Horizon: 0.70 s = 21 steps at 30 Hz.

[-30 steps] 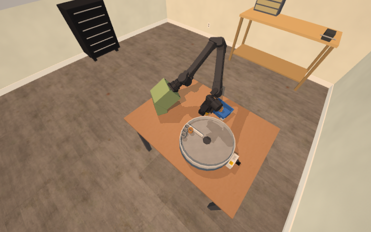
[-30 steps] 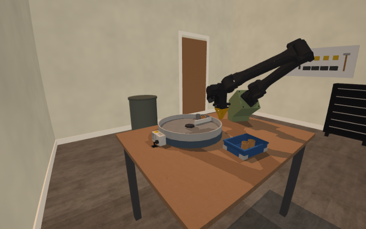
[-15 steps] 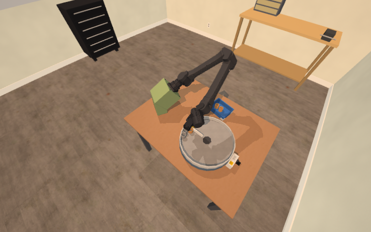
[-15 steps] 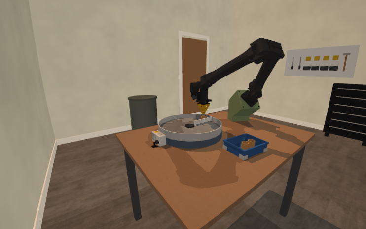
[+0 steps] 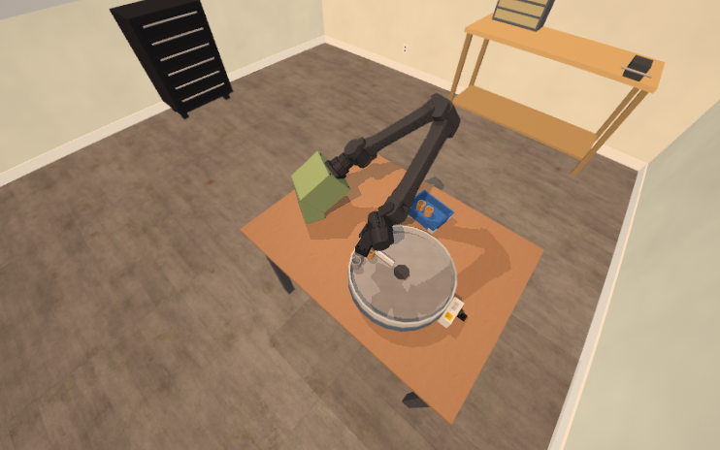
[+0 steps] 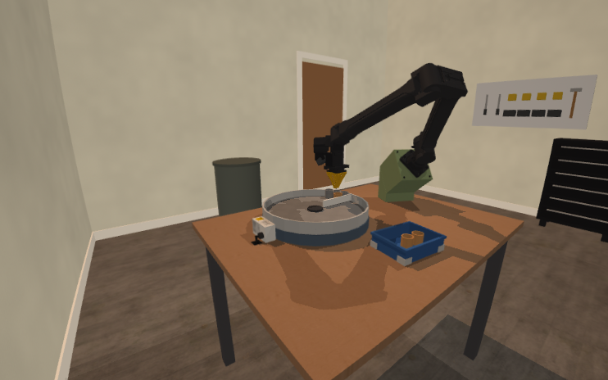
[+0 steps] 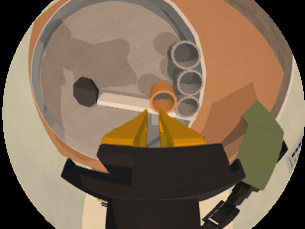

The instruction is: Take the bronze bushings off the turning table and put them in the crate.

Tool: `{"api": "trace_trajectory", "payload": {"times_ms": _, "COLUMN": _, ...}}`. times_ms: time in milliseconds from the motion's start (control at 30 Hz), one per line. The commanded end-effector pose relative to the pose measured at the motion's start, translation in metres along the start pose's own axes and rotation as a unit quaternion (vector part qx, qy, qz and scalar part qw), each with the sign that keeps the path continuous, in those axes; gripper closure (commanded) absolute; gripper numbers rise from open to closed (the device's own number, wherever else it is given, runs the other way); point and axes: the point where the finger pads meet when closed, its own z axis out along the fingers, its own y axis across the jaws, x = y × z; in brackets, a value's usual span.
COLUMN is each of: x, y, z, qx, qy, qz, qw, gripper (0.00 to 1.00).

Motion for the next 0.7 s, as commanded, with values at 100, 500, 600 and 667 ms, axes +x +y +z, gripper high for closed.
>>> {"api": "trace_trajectory", "payload": {"times_ms": 100, "x": -0.0060, "y": 0.0083, "z": -0.0117, "qx": -0.009, "qy": -0.010, "qz": -0.005, "qw": 1.000, "gripper": 0.86}}
{"api": "trace_trajectory", "payload": {"times_ms": 500, "x": -0.0061, "y": 0.0081, "z": -0.0115, "qx": -0.009, "qy": -0.009, "qz": -0.004, "qw": 1.000, "gripper": 0.86}}
{"api": "trace_trajectory", "payload": {"times_ms": 600, "x": -0.0061, "y": 0.0081, "z": -0.0115, "qx": -0.009, "qy": -0.009, "qz": -0.004, "qw": 1.000, "gripper": 0.86}}
{"api": "trace_trajectory", "payload": {"times_ms": 667, "x": -0.0061, "y": 0.0081, "z": -0.0115, "qx": -0.009, "qy": -0.009, "qz": -0.004, "qw": 1.000, "gripper": 0.86}}
